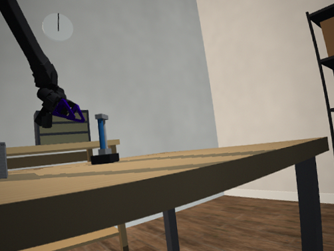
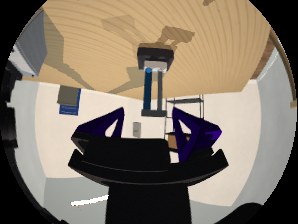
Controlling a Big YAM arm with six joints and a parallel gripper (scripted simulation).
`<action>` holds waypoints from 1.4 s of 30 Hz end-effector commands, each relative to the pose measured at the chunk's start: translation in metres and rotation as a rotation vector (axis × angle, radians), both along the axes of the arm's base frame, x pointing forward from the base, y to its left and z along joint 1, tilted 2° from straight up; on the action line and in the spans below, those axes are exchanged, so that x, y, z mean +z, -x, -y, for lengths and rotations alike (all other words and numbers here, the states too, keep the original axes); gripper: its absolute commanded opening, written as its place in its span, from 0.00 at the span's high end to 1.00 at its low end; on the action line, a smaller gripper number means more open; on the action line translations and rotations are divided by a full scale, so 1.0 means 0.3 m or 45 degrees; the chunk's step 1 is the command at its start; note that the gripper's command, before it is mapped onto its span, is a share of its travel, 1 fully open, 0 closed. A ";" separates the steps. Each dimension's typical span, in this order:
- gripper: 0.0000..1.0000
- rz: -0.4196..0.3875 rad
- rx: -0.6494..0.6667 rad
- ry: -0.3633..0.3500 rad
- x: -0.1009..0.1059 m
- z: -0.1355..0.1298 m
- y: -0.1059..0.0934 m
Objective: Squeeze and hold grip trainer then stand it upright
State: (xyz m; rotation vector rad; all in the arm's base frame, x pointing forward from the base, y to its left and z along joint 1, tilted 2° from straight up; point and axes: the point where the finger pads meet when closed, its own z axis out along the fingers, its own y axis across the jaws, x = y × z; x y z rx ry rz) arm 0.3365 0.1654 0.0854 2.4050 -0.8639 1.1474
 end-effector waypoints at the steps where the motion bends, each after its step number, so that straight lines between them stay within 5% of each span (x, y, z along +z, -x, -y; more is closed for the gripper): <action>1: 0.24 0.100 -0.018 -0.098 0.106 -0.087 -0.049; 42: 0.24 0.107 -0.021 -0.108 0.113 -0.094 -0.047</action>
